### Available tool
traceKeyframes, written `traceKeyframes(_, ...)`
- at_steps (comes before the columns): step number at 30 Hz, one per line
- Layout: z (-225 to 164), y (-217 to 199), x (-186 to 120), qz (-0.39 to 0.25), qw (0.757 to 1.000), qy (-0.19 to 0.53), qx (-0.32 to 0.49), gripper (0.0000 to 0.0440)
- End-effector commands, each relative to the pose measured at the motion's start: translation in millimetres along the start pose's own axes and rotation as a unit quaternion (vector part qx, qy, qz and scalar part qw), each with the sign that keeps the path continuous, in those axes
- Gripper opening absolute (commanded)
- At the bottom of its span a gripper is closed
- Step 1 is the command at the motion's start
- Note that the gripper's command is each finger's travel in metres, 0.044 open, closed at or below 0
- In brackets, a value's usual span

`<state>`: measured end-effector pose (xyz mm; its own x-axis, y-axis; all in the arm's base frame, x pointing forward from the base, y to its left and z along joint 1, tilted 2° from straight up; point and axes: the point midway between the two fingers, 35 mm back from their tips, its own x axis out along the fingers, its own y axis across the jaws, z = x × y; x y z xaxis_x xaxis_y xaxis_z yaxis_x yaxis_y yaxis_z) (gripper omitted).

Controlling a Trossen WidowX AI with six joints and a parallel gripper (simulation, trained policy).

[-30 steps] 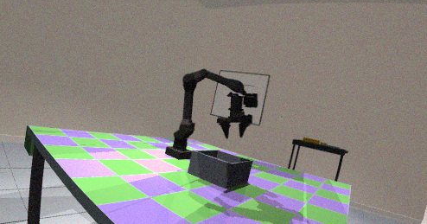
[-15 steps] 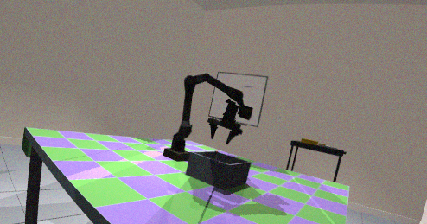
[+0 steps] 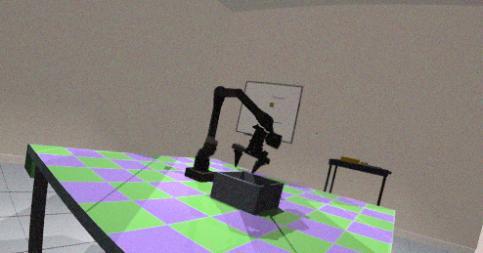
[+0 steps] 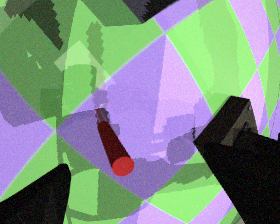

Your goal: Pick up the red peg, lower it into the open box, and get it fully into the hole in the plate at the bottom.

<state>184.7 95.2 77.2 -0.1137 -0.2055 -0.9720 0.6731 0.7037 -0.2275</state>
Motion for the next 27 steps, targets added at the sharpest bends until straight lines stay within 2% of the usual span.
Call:
traceKeyframes(1,-0.3,1.9,20.5,-0.008,1.000,-0.016,-0.001,0.0440)
traceKeyframes(8,1.7,6.9,50.0,-0.003,0.999,-0.039,-0.004,0.0440)
traceKeyframes(11,2.2,6.6,60.0,-0.006,0.999,-0.043,-0.007,0.0420)
traceKeyframes(18,-0.5,2.4,78.5,-0.022,0.999,-0.039,-0.009,0.0248)
traceKeyframes(27,-1.9,-6.5,82.1,-0.051,0.998,-0.030,-0.010,0.0014)
